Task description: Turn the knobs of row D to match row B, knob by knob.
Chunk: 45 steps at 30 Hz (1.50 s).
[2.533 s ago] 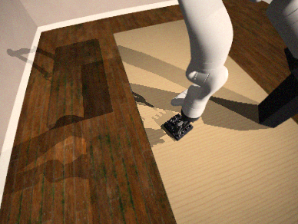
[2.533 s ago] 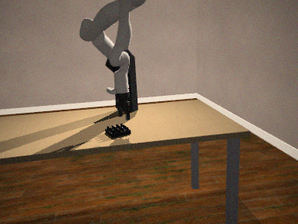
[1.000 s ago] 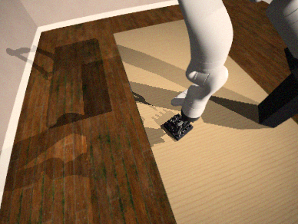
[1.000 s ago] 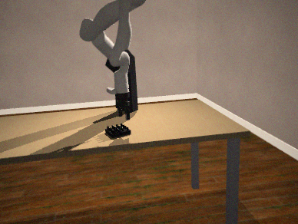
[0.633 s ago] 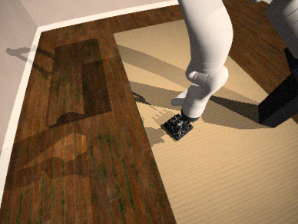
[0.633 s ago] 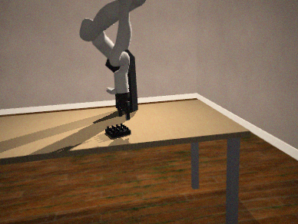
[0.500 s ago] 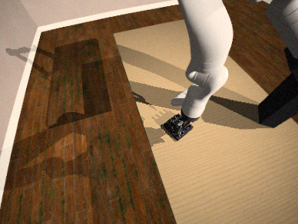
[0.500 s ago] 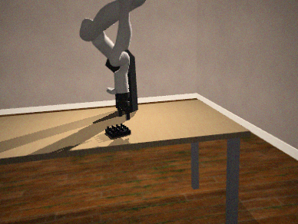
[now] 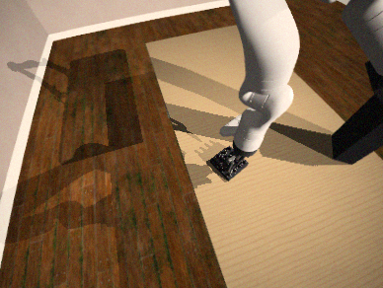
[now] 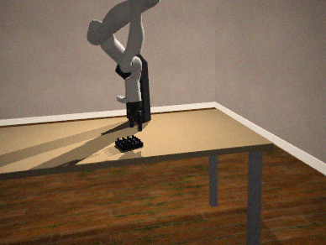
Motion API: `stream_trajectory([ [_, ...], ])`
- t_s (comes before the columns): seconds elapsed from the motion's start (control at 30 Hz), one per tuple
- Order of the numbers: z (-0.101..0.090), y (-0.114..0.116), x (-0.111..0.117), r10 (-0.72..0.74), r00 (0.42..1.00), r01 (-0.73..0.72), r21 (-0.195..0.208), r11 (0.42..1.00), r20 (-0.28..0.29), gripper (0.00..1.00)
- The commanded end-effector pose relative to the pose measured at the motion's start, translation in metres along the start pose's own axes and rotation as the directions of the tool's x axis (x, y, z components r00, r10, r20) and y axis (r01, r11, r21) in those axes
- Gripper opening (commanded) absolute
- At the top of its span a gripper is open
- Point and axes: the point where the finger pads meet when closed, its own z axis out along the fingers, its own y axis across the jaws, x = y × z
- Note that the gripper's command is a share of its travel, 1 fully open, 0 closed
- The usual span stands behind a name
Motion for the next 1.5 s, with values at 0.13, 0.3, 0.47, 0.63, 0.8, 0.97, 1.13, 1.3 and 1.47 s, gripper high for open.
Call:
stream_trajectory([
  [0.13, 0.000, 0.000, -0.004, -0.001, 1.000, 0.001, 0.001, 1.000, 0.001, 1.00],
  [0.3, 0.000, -0.001, -0.011, -0.001, 1.000, 0.001, 0.001, 1.000, 0.001, 1.00],
  [0.47, 0.000, -0.001, -0.017, -0.001, 1.000, 0.001, 0.001, 1.000, 0.001, 1.00],
  [0.63, 0.000, -0.001, -0.028, -0.001, 1.000, 0.001, 0.001, 1.000, 0.001, 1.00],
  [0.8, 0.000, -0.002, -0.039, -0.001, 1.000, 0.001, 0.001, 1.000, 0.001, 1.00],
  [0.97, 0.000, -0.002, -0.046, -0.001, 1.000, 0.001, 0.001, 1.000, 0.001, 1.00],
  [1.13, 0.000, -0.002, -0.051, -0.001, 1.000, 0.001, 0.001, 1.000, 0.001, 1.00],
  [1.3, 0.000, -0.002, -0.053, -0.001, 1.000, 0.001, 0.001, 1.000, 0.001, 1.00],
  [1.47, 0.000, -0.002, -0.054, -0.001, 1.000, 0.001, 0.001, 1.000, 0.001, 1.00],
])
